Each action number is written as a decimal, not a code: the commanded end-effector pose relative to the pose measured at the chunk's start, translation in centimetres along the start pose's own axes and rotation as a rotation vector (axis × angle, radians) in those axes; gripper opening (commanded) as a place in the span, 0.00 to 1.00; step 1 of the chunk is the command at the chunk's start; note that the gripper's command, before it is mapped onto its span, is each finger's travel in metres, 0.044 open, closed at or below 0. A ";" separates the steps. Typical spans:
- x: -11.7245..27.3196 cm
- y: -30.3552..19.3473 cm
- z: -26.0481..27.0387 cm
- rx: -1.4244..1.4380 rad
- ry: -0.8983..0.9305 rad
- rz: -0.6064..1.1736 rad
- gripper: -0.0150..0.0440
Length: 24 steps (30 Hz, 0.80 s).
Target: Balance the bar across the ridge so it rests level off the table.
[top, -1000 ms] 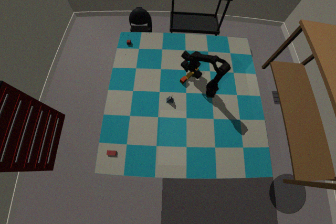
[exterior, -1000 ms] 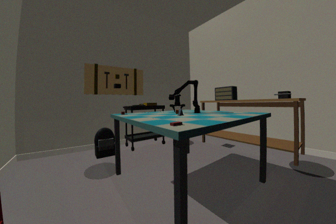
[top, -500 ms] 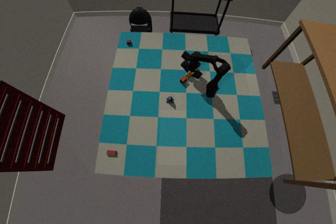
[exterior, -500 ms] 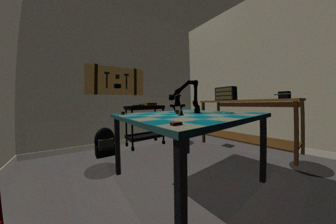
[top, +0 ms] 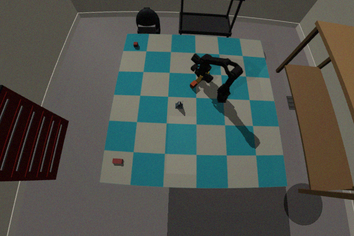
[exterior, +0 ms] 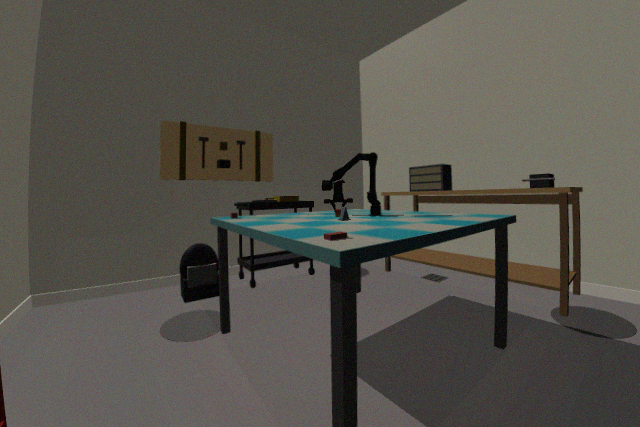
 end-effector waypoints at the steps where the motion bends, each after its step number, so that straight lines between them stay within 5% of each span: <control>1: 1.1 -0.1 0.5 0.000 0.014 0.002 0.25; 24: 6.9 -0.1 0.8 -0.002 0.015 0.004 0.25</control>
Point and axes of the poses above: the point midway between the two fingers, 35 mm back from their tips, its own x axis back along the fingers, its own z axis across the jaws, y = z × x, the point moved 5 cm from there along x, back along the fingers, and after that the axes turned 12 degrees about -x, right-handed, at the moved point
